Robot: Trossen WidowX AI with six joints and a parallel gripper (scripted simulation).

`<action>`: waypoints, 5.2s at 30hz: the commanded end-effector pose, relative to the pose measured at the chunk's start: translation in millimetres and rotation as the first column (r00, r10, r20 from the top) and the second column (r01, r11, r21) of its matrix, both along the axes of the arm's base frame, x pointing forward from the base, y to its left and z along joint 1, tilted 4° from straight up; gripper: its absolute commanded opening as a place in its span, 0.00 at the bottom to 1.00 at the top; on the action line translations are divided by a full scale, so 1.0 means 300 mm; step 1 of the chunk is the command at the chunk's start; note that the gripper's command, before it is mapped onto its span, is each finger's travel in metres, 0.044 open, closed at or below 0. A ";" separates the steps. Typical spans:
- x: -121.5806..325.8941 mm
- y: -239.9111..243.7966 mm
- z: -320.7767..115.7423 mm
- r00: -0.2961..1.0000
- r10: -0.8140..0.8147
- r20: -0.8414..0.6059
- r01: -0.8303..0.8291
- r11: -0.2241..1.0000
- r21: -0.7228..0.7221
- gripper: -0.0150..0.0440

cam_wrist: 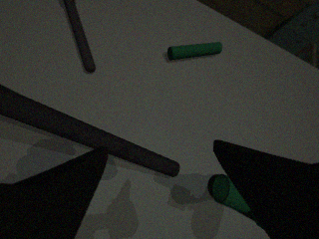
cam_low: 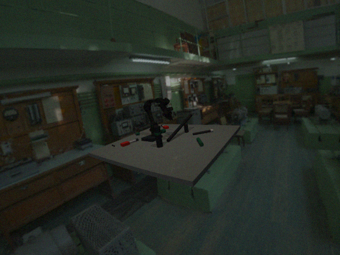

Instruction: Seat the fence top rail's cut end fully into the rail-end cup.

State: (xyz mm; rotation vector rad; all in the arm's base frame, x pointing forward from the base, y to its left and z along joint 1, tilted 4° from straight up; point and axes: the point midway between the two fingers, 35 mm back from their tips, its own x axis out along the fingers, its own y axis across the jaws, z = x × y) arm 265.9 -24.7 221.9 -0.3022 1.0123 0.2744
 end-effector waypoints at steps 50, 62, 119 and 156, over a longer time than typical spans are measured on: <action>0.014 0.105 -0.260 0.412 0.798 -0.440 -0.902 0.427 -0.069 1.00; 0.014 0.114 -0.386 0.412 0.798 -0.440 -0.902 0.427 -0.069 1.00; 0.017 0.129 -0.592 0.412 0.799 -0.439 -0.902 0.427 -0.069 0.50; 0.021 0.090 -0.312 0.396 0.639 -0.660 -0.907 0.383 -0.173 0.25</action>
